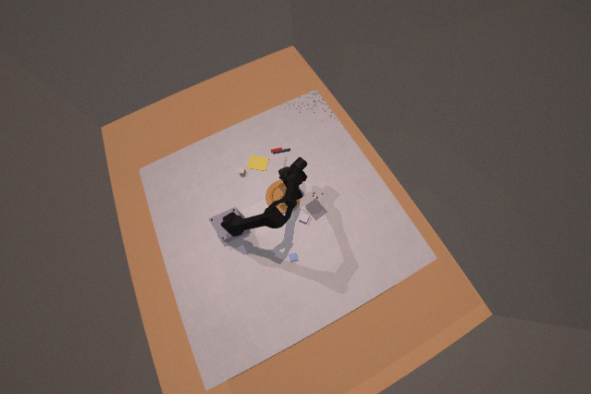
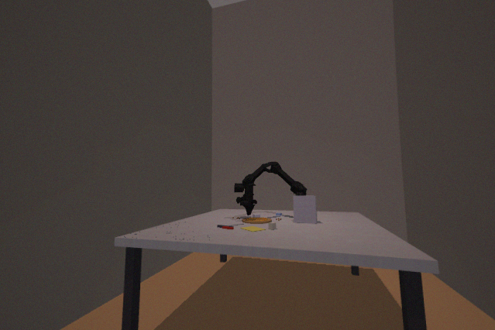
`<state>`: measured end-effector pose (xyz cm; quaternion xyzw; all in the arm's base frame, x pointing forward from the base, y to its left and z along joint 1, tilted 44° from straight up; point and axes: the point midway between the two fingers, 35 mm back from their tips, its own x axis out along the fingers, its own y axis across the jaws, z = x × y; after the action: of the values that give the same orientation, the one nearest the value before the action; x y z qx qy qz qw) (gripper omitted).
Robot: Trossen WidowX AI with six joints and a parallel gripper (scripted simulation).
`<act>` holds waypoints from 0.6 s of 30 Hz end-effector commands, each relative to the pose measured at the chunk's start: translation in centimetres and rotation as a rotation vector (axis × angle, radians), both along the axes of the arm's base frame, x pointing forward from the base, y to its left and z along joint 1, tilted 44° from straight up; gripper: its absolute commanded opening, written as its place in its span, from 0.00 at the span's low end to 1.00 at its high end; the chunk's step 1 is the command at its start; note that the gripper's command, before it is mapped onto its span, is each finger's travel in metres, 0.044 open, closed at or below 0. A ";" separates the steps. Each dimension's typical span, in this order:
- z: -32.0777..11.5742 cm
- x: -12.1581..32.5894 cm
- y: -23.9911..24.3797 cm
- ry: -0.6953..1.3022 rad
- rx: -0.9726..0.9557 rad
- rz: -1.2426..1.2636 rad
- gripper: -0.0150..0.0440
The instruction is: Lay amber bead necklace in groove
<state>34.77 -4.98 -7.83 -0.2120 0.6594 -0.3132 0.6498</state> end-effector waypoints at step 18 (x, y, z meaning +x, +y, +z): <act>-1.6 -0.2 -1.6 0.005 -0.002 -0.008 0.41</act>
<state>34.51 -6.63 -9.45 -0.2109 0.6617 -0.3157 0.6466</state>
